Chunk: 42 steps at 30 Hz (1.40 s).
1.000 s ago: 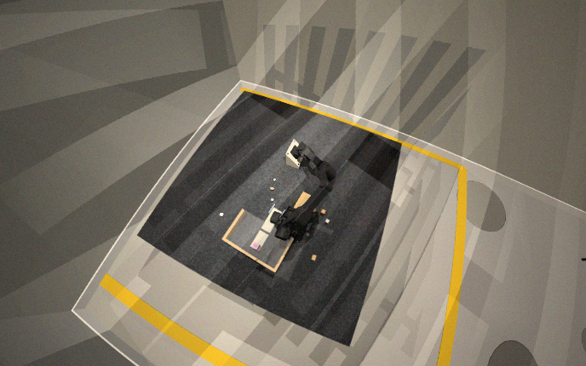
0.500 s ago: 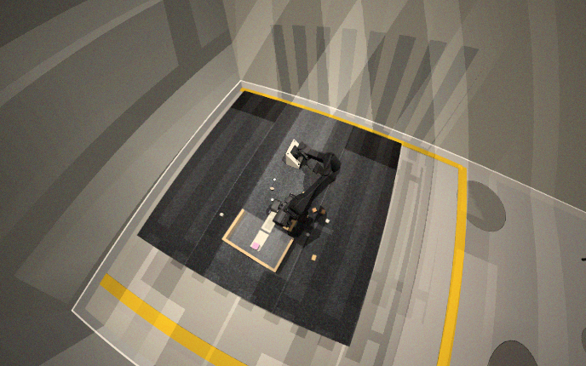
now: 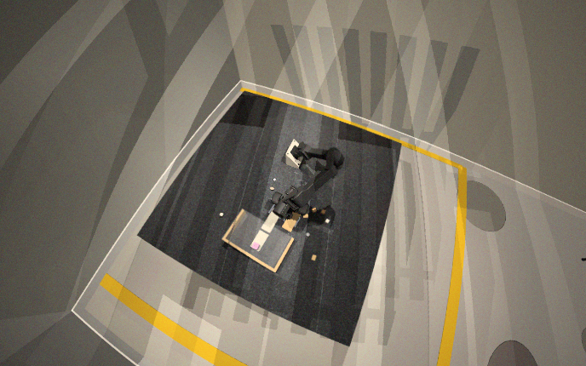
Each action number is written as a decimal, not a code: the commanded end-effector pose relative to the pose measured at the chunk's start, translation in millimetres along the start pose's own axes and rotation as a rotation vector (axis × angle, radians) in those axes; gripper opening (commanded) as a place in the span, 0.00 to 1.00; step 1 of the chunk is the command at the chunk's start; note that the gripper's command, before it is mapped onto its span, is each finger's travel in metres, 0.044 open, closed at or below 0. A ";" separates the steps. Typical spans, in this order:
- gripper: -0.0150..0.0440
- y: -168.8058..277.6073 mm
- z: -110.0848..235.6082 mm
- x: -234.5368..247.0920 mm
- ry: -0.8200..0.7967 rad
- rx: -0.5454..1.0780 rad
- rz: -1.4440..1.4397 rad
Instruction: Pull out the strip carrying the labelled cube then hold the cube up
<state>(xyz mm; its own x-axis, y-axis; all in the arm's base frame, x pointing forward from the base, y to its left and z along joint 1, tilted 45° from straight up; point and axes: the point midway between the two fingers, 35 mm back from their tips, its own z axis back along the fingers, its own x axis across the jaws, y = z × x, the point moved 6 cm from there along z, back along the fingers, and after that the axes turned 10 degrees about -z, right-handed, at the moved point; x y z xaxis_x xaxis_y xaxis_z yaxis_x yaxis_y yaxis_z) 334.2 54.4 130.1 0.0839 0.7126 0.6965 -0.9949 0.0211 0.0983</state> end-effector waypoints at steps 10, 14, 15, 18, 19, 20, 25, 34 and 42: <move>0.25 45.8 1.7 -21.4 0.001 -0.013 0.010; 0.25 47.9 5.4 -22.6 0.001 -0.013 0.011; 0.25 47.7 10.4 -22.7 0.002 -0.014 0.011; 0.25 47.9 28.4 -22.8 0.003 -0.013 0.011; 0.25 48.2 33.4 -22.7 0.003 -0.013 0.010; 0.25 48.4 36.4 -22.7 0.002 -0.013 0.010; 0.25 48.5 37.4 -22.7 0.002 -0.013 0.010; 0.25 48.5 37.4 -22.7 0.002 -0.013 0.010; 0.25 48.5 37.4 -22.7 0.002 -0.013 0.010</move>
<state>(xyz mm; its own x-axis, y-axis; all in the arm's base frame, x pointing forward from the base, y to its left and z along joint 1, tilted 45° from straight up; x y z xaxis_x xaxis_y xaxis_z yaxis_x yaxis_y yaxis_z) 286.5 14.3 144.4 0.0804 0.7100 0.6996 -0.9957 0.0243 0.0898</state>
